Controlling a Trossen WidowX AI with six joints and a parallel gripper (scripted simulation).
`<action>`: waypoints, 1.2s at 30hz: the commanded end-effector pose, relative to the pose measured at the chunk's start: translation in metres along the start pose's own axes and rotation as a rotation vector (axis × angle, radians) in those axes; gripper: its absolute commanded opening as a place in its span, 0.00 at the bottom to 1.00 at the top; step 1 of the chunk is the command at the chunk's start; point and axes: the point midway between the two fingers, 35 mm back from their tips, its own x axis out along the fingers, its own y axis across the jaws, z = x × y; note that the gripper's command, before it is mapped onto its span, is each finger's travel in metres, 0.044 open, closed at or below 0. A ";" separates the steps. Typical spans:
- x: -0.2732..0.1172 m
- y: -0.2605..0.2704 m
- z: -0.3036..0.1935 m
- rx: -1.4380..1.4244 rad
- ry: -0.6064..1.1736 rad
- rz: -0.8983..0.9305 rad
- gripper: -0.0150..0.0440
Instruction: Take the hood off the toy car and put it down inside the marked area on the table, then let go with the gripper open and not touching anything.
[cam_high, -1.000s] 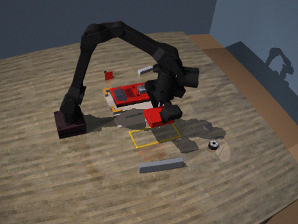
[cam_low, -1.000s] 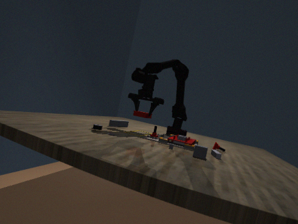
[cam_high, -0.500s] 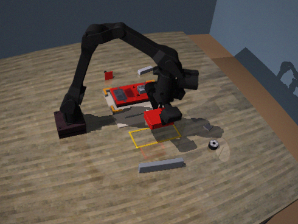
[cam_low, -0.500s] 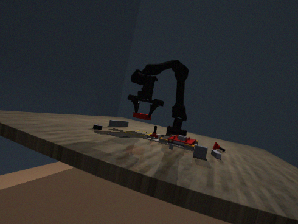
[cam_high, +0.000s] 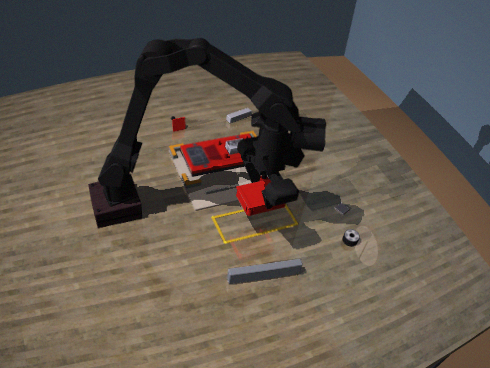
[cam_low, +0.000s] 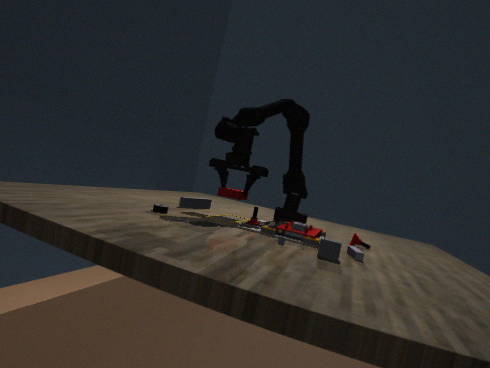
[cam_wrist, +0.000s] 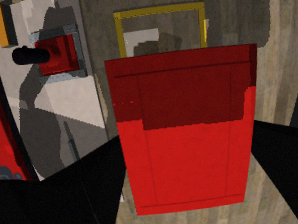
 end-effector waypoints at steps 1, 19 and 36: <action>0.004 0.000 0.000 -0.001 0.005 -0.002 0.25; 0.015 0.000 0.000 -0.001 0.005 -0.002 0.25; 0.025 0.000 -0.001 -0.001 0.005 -0.002 0.25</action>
